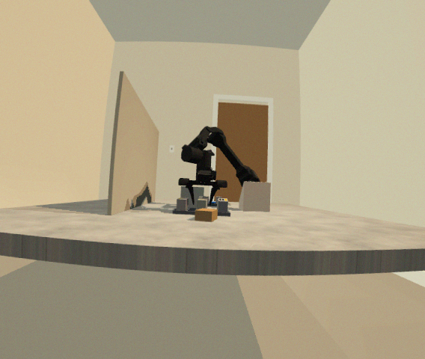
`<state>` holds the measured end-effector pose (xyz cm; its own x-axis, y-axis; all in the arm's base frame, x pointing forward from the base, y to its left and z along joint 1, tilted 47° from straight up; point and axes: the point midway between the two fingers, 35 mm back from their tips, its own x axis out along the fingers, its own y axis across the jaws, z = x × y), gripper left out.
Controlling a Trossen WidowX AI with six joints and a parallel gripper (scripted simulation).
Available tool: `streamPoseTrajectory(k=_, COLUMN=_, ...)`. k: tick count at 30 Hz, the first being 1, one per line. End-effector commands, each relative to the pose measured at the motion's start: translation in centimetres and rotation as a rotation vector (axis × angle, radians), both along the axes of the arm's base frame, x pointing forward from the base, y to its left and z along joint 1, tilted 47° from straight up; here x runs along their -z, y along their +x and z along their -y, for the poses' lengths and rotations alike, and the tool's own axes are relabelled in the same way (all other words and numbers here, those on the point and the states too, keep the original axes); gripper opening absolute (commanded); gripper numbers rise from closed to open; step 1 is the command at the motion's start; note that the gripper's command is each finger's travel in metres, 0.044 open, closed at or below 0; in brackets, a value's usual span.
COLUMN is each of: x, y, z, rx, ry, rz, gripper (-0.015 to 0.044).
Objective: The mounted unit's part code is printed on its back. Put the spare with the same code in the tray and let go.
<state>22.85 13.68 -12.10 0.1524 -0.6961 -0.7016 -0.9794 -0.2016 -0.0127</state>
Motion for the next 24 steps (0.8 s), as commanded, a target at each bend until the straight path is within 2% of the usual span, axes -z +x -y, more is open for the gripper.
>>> streamPoseTrajectory(k=1, x=0.55, y=-0.11, z=0.94, rx=-0.002, ry=-0.011, rz=-0.008, gripper=0.03)
streamPoseTrajectory(k=15, x=0.62, y=-0.1, z=1.03, rx=-0.001, ry=-0.012, rz=-0.008, gripper=0.03)
streamPoseTrajectory(k=21, x=0.58, y=-0.1, z=0.9, rx=0.003, ry=-0.007, rz=-0.005, gripper=0.0142)
streamPoseTrajectory(k=24, x=0.58, y=-0.1, z=0.9, rx=0.003, ry=-0.007, rz=-0.005, gripper=0.0123)
